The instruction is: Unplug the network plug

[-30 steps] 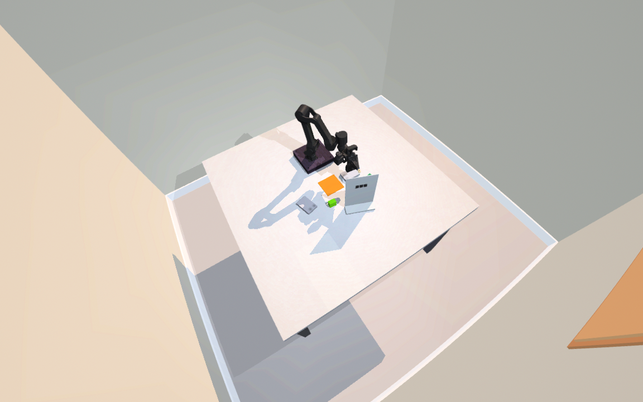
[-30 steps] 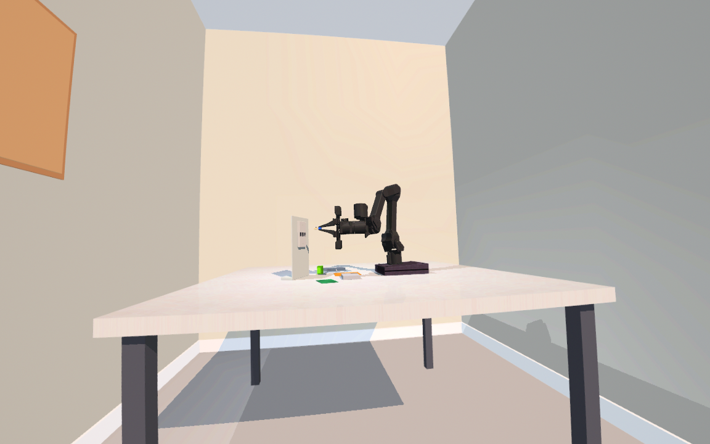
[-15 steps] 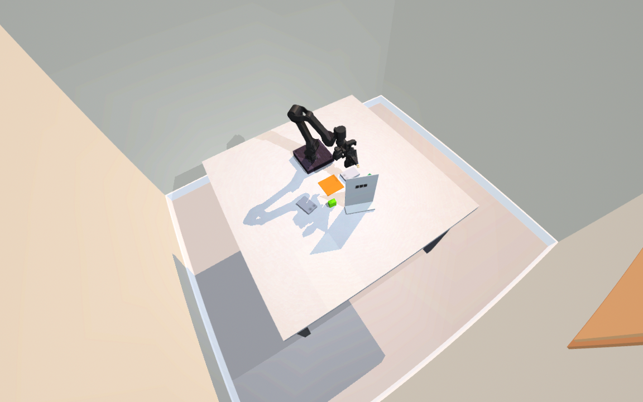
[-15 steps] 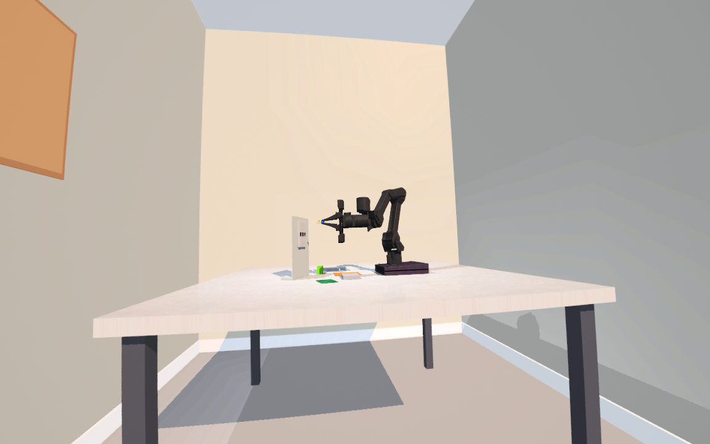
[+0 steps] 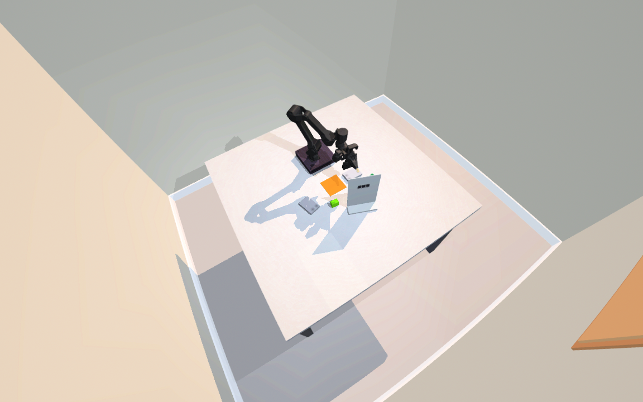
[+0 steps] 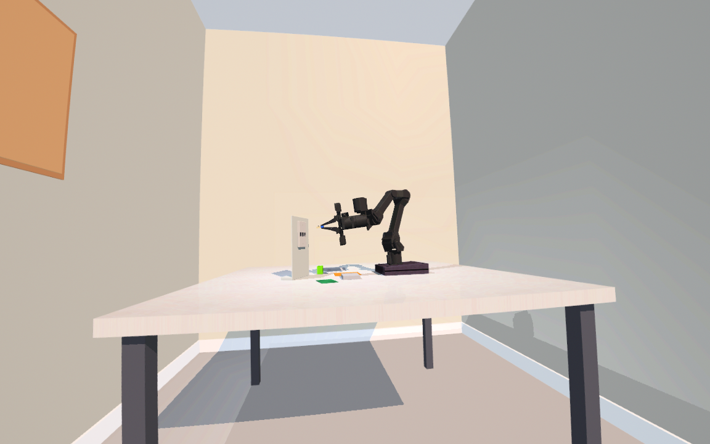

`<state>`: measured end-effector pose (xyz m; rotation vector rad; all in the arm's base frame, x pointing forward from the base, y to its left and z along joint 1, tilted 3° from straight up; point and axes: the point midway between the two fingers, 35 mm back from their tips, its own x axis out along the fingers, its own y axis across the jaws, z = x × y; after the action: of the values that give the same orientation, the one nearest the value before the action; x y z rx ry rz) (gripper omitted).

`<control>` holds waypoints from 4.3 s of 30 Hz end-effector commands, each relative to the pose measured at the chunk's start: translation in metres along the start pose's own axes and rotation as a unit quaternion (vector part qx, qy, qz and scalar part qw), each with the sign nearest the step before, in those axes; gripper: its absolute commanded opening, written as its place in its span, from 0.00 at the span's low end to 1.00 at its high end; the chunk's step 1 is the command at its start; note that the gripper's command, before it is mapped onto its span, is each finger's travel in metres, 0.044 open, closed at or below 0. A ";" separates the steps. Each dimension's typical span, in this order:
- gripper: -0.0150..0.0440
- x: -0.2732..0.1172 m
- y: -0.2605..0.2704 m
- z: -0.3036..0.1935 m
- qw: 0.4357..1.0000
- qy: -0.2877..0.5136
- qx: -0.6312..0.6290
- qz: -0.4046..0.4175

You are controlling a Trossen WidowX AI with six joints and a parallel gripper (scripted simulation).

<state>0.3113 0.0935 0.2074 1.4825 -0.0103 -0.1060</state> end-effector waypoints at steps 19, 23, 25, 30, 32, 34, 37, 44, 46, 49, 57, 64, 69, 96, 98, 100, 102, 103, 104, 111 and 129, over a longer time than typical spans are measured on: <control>0.25 -0.008 -0.067 0.045 0.981 0.031 -0.051 -0.186; 0.25 -0.015 -0.080 0.053 0.973 0.036 -0.049 -0.223; 0.25 -0.019 -0.086 0.057 0.969 0.039 -0.047 -0.241; 0.25 -0.031 -0.101 0.066 0.956 0.045 -0.038 -0.287; 0.25 -0.037 -0.106 0.069 0.951 0.047 -0.033 -0.305; 0.25 -0.043 -0.112 0.072 0.945 0.050 -0.026 -0.323; 0.25 -0.053 -0.120 0.076 0.935 0.053 -0.016 -0.349; 0.25 -0.075 -0.135 0.083 0.913 0.059 0.013 -0.404; 0.25 -0.076 -0.135 0.083 0.912 0.060 0.014 -0.405; 0.25 -0.076 -0.135 0.083 0.912 0.060 0.014 -0.405; 0.25 -0.073 -0.145 0.082 0.912 0.060 0.014 -0.405; 0.25 -0.070 -0.155 0.081 0.912 0.060 0.014 -0.405; 0.25 -0.069 -0.163 0.080 0.912 0.060 0.014 -0.405; 0.25 -0.069 -0.195 0.078 0.912 0.059 0.014 -0.406; 0.25 -0.068 -0.195 0.078 0.912 0.059 0.014 -0.406; 0.25 -0.068 -0.195 0.078 0.912 0.059 0.014 -0.406; 0.25 -0.067 -0.195 0.078 0.912 0.059 0.014 -0.406; 0.25 -0.067 -0.196 0.078 0.912 0.059 0.014 -0.406; 0.25 -0.067 -0.196 0.078 0.912 0.059 0.014 -0.406; 0.25 -0.065 -0.198 0.079 0.912 0.059 0.014 -0.405; 0.52 -0.065 -0.196 0.079 0.913 0.057 0.015 -0.404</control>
<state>0.2284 0.0036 0.0233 1.4396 0.7052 -0.6887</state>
